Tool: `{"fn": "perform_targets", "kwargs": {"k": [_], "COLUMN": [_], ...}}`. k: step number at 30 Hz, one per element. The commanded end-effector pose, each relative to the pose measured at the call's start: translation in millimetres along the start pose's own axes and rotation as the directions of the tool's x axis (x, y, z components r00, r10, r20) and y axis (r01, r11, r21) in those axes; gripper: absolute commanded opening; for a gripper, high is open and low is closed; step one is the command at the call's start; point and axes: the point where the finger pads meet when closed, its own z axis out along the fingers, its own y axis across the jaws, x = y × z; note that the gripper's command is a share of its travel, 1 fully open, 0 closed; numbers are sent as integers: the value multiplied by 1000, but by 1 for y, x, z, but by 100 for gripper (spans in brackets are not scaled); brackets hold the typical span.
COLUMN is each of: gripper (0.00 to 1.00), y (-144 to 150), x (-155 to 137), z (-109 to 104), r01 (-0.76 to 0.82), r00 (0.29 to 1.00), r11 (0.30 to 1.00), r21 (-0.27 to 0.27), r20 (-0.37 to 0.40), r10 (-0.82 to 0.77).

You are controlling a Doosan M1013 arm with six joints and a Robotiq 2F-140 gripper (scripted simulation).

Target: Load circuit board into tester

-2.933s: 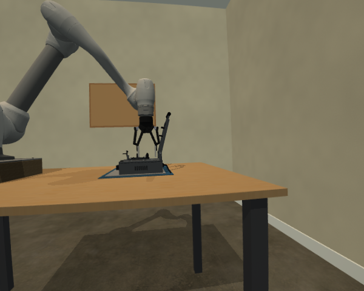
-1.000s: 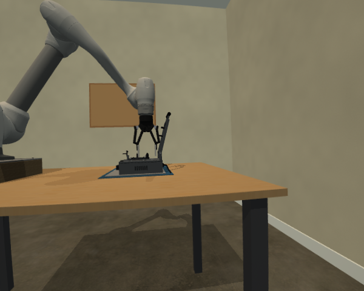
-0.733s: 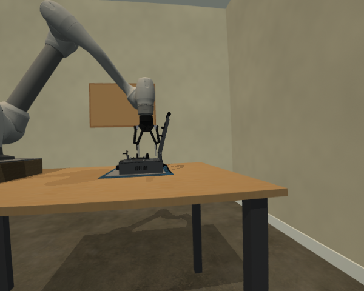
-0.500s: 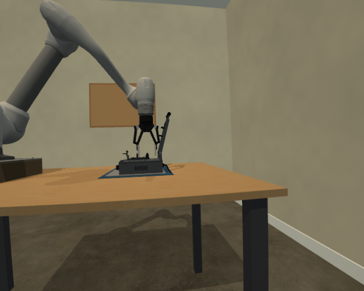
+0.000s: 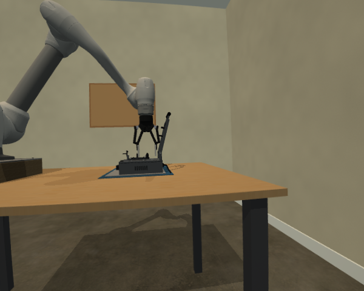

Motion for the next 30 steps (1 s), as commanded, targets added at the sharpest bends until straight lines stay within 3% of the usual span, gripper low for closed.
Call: {"fn": "perform_targets", "kwargs": {"k": [1,19,30], "gripper": [58,58,58], "y": [1,1,2], "x": [0,0,0], "z": [-2,0,14], "r01": [2,2,2], "r00": [1000,1000,1000], "r11": [1000,1000,1000], "r21": [-2,-2,-2], "r20": [3,3,3], "r10": [-2,-2,-2]}}
